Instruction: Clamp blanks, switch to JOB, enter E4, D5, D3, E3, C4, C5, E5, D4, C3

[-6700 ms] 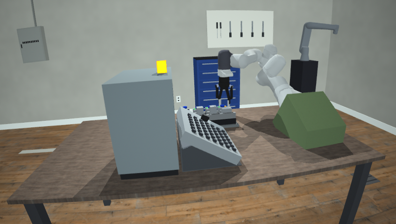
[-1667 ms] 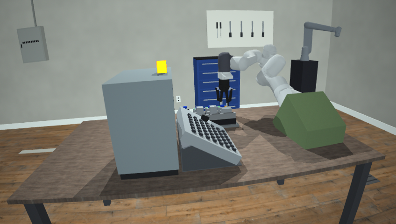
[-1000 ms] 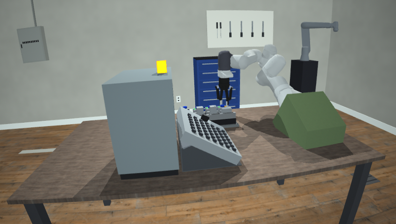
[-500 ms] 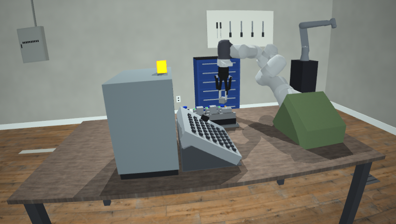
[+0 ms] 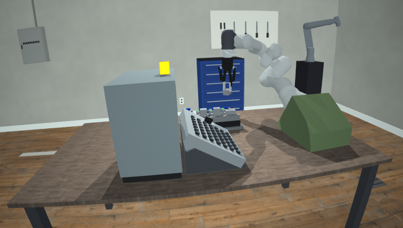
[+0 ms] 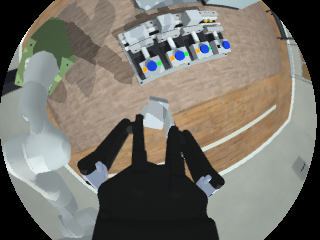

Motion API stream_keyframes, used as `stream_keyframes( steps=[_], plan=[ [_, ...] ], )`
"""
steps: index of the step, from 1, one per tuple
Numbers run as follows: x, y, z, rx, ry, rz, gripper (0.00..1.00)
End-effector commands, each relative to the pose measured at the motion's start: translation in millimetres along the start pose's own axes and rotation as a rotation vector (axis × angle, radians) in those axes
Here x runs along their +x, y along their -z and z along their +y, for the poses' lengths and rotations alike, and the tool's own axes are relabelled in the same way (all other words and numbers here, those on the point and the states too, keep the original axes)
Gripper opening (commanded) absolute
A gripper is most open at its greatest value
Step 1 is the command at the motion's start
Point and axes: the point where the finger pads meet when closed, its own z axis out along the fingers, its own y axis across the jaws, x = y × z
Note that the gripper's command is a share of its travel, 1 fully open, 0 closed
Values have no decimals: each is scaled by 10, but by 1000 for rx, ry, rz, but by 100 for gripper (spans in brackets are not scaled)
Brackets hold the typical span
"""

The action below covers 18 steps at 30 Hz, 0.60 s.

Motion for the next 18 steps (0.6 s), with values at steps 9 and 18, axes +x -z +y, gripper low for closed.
stream_keyframes(
  steps=[9, 18],
  plan=[
    [-36, 64, -47, 15, -1, -14, 0],
    [32, 100, 21, 15, -31, -14, 0]
  ],
)
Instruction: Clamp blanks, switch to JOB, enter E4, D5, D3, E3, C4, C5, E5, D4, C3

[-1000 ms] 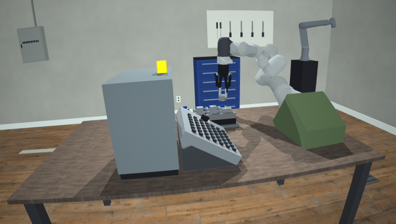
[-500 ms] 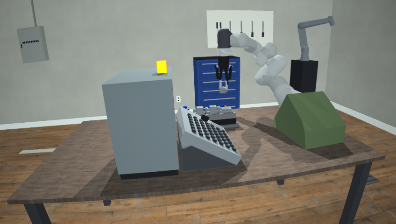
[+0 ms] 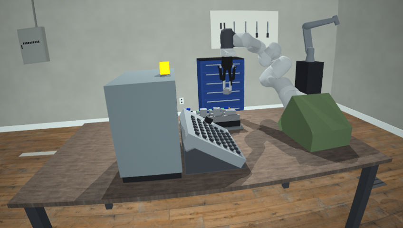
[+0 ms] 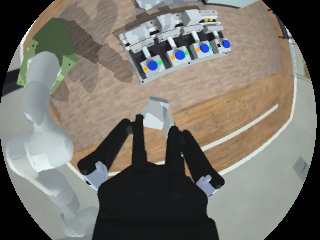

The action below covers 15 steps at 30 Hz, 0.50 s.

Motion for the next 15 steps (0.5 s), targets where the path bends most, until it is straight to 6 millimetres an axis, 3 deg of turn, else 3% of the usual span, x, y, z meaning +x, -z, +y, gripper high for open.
stream_keyframes(
  steps=[1, 7, 15],
  plan=[
    [56, 42, 40, 1, -34, 4, 0],
    [268, 139, 221, 2, -117, 4, 0],
    [731, 273, 527, 3, -273, 3, 0]
  ],
)
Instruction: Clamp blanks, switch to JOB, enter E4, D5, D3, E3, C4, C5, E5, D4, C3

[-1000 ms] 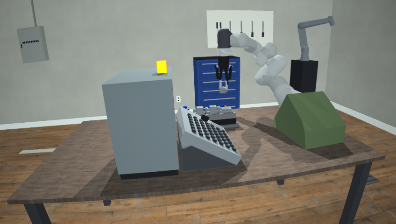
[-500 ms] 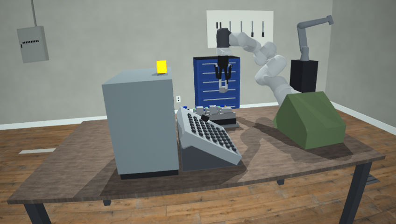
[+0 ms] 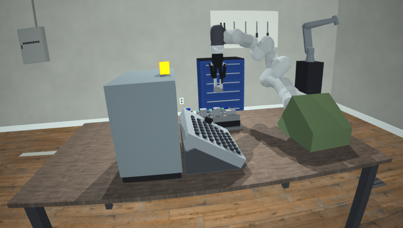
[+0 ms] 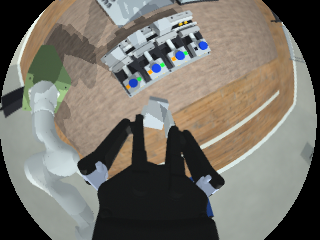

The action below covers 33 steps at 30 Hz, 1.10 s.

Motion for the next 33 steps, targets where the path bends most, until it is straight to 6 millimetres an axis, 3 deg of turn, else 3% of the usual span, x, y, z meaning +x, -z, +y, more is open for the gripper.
stream_keyframes(
  steps=[1, 9, 16, 18, 26, 33],
  plan=[
    [193, 42, 60, 5, -145, 10, 0],
    [1018, 117, 302, 6, -366, 9, 0],
    [1799, 57, 388, 6, -555, 9, 0],
    [1799, 57, 388, 6, -555, 9, 0],
    [2498, -90, 359, 6, -717, 10, 0],
    [2811, -185, 313, 6, -789, 11, 0]
  ],
)
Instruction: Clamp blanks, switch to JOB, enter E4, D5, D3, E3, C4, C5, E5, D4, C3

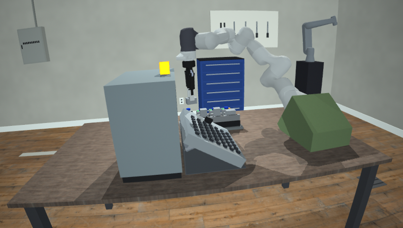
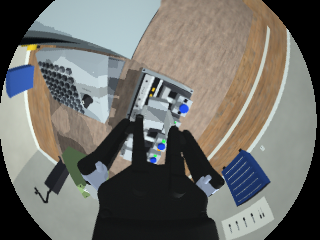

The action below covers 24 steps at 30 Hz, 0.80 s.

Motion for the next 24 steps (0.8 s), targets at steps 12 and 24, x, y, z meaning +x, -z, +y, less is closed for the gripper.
stream_keyframes(
  steps=[12, 24],
  plan=[
    [165, -8, -132, 7, -180, 13, 0],
    [165, -8, -132, 7, -180, 13, 0]
  ],
)
